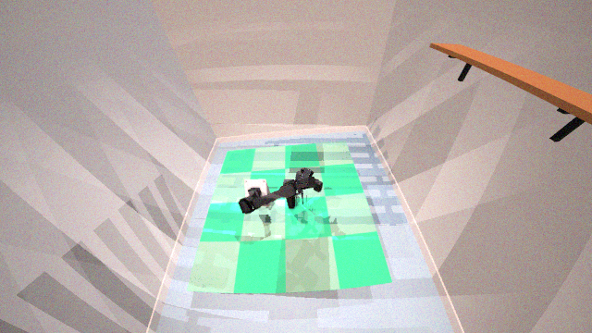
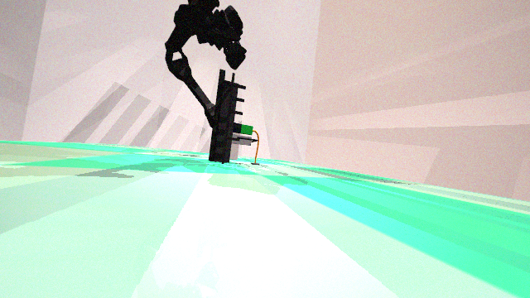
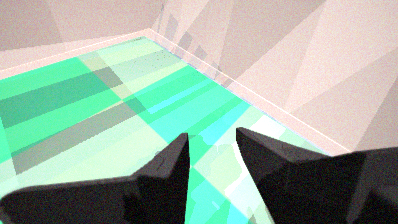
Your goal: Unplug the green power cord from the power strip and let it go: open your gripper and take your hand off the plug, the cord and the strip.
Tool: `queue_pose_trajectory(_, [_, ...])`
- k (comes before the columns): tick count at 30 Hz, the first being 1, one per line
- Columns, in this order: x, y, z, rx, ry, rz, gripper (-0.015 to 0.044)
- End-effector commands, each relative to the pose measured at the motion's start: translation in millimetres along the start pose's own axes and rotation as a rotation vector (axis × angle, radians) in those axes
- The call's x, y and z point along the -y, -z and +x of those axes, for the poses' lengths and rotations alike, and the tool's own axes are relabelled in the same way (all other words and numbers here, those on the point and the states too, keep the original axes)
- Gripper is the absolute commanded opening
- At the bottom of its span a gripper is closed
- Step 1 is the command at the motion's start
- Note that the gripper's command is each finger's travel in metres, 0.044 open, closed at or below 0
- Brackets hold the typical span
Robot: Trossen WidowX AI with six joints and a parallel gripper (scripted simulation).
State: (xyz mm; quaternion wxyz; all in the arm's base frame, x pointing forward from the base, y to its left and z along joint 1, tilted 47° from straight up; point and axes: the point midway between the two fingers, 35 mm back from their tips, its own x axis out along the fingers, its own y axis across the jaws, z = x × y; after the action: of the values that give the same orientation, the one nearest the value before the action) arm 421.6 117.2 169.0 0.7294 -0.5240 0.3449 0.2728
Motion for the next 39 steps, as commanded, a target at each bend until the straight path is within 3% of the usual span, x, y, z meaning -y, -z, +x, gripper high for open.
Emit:
queue_pose_trajectory(1, [-41, -6, 26, -0.078, -0.090, -0.024, 0.0160])
queue_pose_trajectory(11, [-167, 30, 68, -0.459, -0.379, -0.226, 0.0160])
queue_pose_trajectory(18, [-238, 90, 73, -0.905, -0.462, -0.484, 0.0160])
queue_pose_trajectory(39, [-228, 101, 61, -0.917, -0.462, -0.493, 0.0160])
